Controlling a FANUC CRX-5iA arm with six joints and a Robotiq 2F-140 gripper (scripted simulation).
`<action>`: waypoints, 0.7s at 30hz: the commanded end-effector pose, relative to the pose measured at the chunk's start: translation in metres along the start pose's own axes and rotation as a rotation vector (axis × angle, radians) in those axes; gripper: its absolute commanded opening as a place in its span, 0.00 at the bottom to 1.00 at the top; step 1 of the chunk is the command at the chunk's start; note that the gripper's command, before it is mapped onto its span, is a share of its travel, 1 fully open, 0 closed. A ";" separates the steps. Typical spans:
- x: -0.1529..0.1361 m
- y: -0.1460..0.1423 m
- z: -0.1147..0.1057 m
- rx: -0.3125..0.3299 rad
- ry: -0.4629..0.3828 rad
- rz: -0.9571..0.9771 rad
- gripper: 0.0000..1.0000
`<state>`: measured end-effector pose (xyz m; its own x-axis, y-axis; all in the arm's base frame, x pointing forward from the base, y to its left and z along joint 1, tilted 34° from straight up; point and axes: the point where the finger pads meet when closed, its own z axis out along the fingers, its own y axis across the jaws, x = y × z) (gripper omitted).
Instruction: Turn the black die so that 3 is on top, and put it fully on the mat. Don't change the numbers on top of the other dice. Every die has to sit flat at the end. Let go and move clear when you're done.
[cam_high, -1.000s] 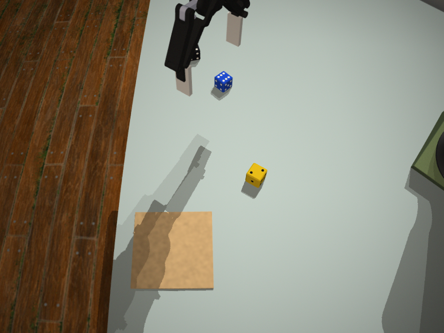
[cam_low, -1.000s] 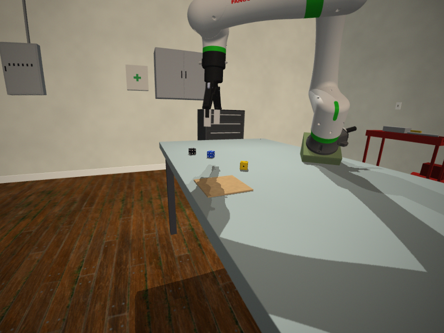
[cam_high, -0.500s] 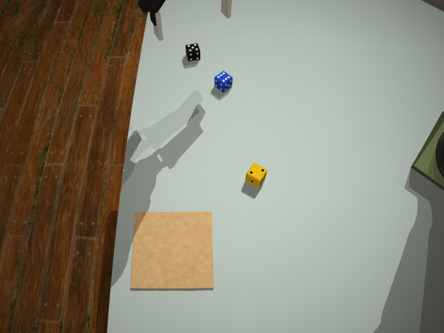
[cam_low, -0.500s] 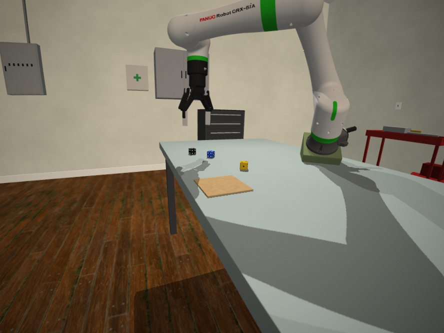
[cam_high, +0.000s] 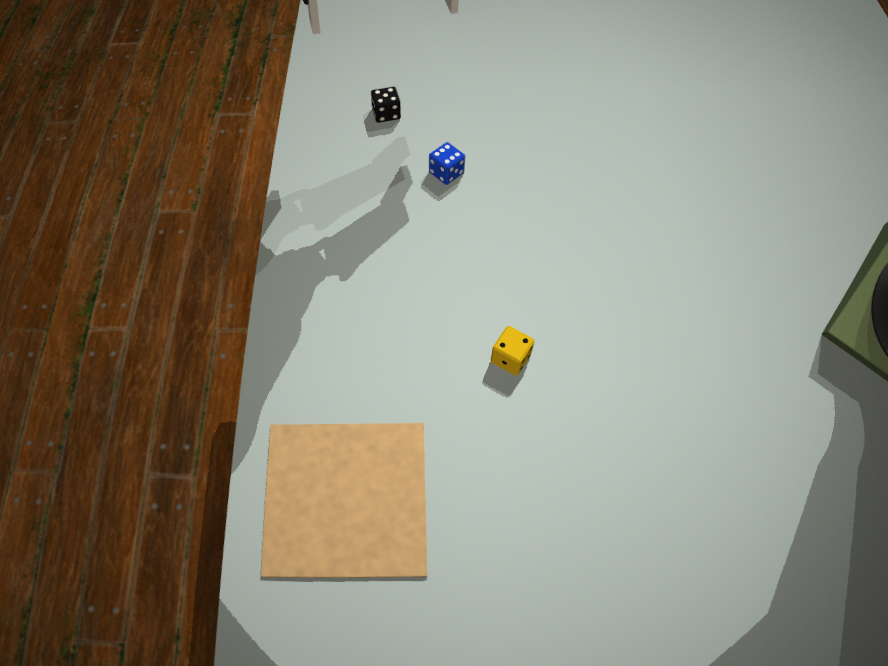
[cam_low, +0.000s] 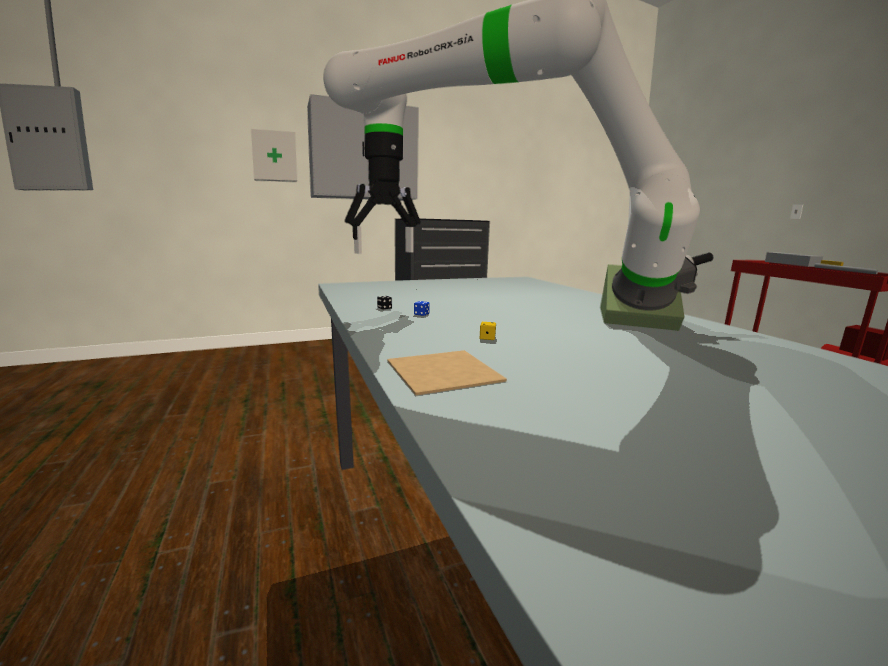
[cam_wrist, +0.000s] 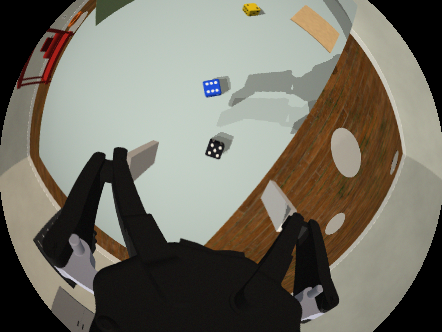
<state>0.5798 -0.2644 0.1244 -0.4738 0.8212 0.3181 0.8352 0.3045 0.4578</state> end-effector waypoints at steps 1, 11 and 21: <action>0.000 0.000 0.000 0.000 0.000 0.000 1.00; 0.000 0.000 0.000 0.000 0.000 -0.010 1.00; 0.000 0.000 0.003 0.000 0.000 -0.304 1.00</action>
<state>0.5806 -0.2637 0.1230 -0.6008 0.7620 0.2415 0.7500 0.4328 0.5003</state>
